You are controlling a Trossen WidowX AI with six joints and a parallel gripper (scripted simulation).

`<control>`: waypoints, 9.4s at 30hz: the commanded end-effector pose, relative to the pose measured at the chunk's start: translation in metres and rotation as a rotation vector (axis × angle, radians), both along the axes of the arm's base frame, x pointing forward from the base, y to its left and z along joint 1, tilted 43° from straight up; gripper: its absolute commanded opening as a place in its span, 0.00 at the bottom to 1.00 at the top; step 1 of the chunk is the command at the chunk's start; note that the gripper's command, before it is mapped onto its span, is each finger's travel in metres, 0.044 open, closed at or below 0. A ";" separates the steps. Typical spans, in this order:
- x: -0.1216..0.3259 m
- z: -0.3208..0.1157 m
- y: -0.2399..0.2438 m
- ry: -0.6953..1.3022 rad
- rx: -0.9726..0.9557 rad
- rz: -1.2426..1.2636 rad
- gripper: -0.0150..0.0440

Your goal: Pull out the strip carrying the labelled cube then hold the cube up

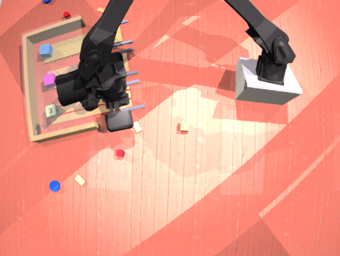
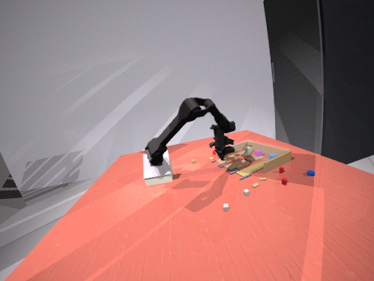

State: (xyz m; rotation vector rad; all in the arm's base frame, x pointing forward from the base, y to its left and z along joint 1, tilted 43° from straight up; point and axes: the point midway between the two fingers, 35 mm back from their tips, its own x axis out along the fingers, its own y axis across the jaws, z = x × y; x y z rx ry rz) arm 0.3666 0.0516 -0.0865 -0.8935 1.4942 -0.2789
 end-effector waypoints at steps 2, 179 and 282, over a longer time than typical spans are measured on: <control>-0.001 -0.001 -0.003 -0.001 -0.003 -0.002 0.25; -0.119 0.054 -0.015 0.019 -0.006 0.011 0.79; -0.019 0.035 0.018 0.011 -0.001 0.010 0.25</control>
